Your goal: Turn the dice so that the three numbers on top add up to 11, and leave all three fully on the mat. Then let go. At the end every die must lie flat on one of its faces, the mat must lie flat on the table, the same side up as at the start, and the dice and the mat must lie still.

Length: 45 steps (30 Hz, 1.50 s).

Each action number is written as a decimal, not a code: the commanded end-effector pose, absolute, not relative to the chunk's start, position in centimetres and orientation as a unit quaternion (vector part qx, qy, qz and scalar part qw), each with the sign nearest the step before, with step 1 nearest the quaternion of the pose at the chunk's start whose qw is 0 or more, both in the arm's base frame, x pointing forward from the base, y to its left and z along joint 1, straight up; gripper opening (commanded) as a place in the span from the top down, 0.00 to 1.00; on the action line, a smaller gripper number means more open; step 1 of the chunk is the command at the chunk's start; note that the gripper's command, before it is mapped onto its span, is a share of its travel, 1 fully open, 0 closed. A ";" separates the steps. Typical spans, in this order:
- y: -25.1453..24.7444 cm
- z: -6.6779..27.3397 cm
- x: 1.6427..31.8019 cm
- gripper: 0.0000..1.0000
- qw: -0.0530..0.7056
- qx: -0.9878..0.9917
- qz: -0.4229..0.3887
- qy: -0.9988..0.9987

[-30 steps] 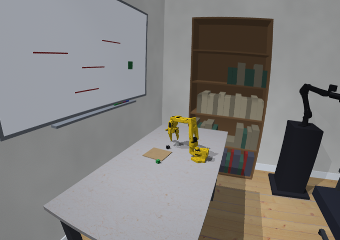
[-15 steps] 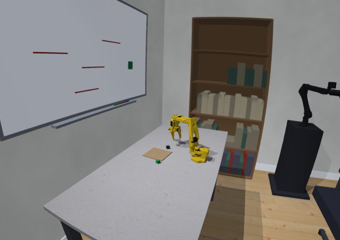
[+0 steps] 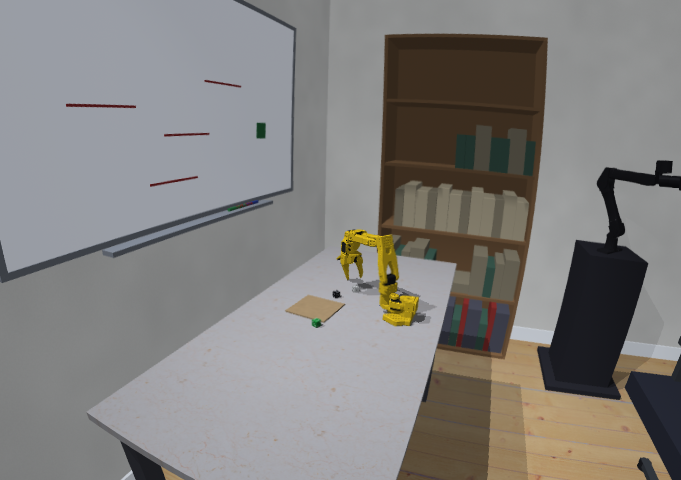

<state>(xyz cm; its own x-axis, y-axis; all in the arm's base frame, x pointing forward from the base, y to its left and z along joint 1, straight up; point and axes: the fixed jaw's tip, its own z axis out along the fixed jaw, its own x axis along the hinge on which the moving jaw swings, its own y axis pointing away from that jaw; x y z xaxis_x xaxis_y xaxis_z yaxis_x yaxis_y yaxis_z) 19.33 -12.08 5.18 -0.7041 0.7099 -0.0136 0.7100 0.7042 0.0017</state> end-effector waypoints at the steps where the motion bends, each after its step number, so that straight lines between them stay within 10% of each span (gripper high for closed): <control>1: -12.6 6.2 19.1 0.72 0.017 0.402 -0.004 0.915; 45: -12.8 3.3 19.3 0.72 0.017 0.402 -0.004 0.915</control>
<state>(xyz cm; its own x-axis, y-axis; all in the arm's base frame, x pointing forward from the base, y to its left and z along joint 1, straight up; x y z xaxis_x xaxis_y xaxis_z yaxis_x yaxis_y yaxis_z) 19.08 -12.39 3.28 -0.6894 0.7244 -0.0011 0.7244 0.6894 -0.0008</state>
